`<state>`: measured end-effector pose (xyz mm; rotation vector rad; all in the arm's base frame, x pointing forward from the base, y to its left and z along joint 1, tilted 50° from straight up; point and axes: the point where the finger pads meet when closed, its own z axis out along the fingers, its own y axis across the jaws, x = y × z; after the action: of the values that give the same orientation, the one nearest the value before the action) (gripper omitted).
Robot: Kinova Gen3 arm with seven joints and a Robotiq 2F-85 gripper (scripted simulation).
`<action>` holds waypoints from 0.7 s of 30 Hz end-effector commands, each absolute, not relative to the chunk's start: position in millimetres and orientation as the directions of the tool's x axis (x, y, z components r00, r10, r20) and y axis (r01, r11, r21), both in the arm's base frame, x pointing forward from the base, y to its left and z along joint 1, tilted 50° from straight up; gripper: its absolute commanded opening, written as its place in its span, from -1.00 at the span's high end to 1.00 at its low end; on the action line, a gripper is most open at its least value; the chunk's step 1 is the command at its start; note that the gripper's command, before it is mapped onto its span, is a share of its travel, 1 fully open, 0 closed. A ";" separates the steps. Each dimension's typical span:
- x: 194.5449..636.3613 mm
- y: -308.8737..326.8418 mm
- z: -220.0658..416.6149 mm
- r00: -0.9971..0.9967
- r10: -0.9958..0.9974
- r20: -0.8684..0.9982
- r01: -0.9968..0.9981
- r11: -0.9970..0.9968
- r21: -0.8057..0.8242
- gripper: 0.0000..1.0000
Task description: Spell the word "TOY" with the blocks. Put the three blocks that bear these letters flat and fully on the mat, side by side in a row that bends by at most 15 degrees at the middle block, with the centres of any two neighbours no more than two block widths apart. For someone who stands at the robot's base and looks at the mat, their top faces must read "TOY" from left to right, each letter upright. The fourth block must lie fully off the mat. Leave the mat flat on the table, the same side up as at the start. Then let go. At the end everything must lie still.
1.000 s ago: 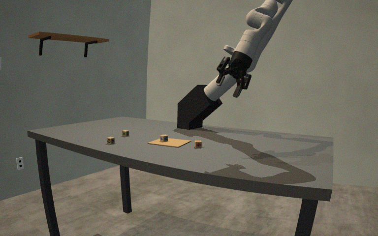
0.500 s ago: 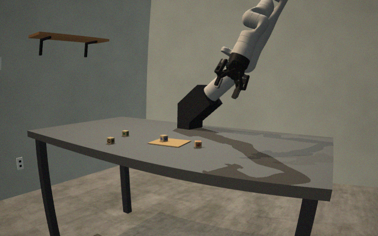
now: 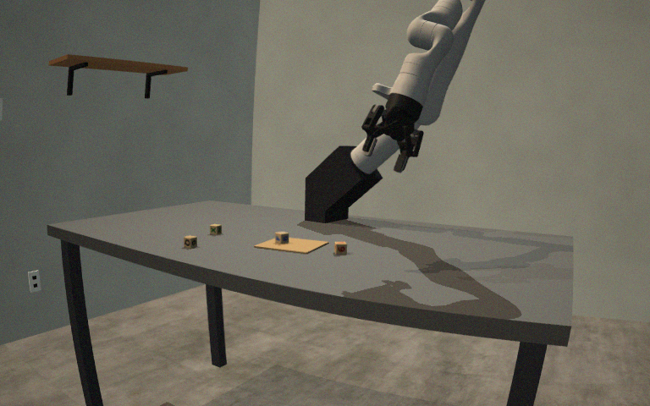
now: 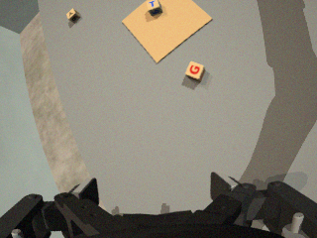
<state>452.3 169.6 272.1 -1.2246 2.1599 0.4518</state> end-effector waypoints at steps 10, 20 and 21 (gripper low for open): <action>452.0 171.2 263.7 -0.391 -0.640 -0.661 -0.865 0.501 0.026 -1.00; 451.7 171.5 256.0 -0.393 -0.634 -0.665 -0.870 0.490 0.047 -1.00; 451.7 171.5 256.0 -0.393 -0.634 -0.665 -0.870 0.490 0.047 -1.00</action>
<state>451.7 170.7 256.4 -1.2352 2.1563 0.5220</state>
